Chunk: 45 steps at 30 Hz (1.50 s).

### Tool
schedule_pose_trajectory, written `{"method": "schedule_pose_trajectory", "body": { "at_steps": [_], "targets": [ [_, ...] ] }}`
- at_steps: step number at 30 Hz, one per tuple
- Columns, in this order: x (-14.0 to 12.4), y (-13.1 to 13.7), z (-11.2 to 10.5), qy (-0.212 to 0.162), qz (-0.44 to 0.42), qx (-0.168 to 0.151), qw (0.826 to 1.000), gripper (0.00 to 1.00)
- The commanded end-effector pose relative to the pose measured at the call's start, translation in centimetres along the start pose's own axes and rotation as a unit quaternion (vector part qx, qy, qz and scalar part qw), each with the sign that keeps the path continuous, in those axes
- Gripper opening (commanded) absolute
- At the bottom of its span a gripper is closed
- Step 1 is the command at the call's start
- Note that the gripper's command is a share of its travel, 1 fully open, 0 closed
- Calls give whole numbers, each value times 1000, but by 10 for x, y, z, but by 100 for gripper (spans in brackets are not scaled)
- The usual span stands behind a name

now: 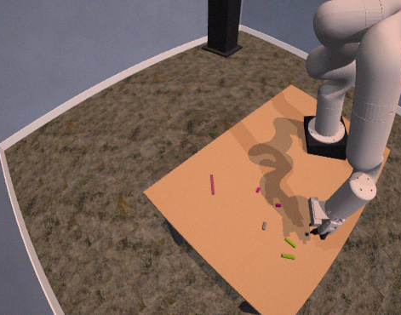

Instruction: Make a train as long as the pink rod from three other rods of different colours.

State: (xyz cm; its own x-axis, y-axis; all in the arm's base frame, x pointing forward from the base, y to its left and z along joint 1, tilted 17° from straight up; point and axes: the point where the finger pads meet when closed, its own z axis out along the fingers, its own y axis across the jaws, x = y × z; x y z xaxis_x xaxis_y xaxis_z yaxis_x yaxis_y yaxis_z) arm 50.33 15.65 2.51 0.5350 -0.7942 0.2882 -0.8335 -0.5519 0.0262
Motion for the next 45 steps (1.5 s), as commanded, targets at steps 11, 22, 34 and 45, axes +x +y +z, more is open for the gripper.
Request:
{"method": "schedule_pose_trajectory", "body": {
  "at_steps": [11, 22, 34, 45],
  "targets": [
    [0, -1, 17, 0, 0, 1, 1000, 24],
    [1, -2, 30, 0, 0, 1, 1000, 24],
    [1, -2, 41, 0, 0, 1, 1000, 24],
    [1, -2, 44, 0, 0, 1, 1000, 24]
  ]
}}
